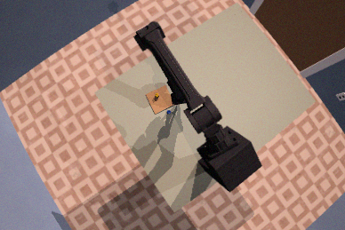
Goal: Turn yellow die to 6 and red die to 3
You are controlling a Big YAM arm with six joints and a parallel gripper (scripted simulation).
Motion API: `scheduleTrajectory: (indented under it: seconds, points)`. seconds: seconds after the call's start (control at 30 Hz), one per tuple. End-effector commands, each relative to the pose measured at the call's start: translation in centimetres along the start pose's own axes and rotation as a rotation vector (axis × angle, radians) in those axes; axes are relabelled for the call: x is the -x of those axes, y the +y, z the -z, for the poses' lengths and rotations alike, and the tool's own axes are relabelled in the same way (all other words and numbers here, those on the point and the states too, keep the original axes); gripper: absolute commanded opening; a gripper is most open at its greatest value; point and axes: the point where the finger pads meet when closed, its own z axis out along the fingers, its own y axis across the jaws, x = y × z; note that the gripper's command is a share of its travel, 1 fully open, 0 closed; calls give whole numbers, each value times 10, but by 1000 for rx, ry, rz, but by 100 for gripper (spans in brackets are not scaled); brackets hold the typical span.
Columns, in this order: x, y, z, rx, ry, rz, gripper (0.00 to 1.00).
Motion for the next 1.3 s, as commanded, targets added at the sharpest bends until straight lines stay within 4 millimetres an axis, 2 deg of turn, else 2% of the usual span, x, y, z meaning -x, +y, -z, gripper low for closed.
scheduleTrajectory:
  seconds: [0.0,0.07,0.13,0.17,0.27,0.4,0.5,0.8,0.9,1.2,1.27]
  points:
    - [0,-7,39,-11,-1,4,15]
    - [-1,-7,54,-12,3,3,15]
    - [-1,-7,54,-12,3,3,15]
    - [-3,-2,60,-4,7,5,15]
    - [-2,-7,77,-12,2,2,15]
    - [-3,-4,86,-8,4,3,15]
    - [-16,-8,79,-15,31,2,15]
    - [-12,-4,77,-9,21,12,15]
    - [-3,8,71,1,9,58,15]
    - [-8,46,61,1,16,411,15]
    - [-8,46,61,1,16,411,15]
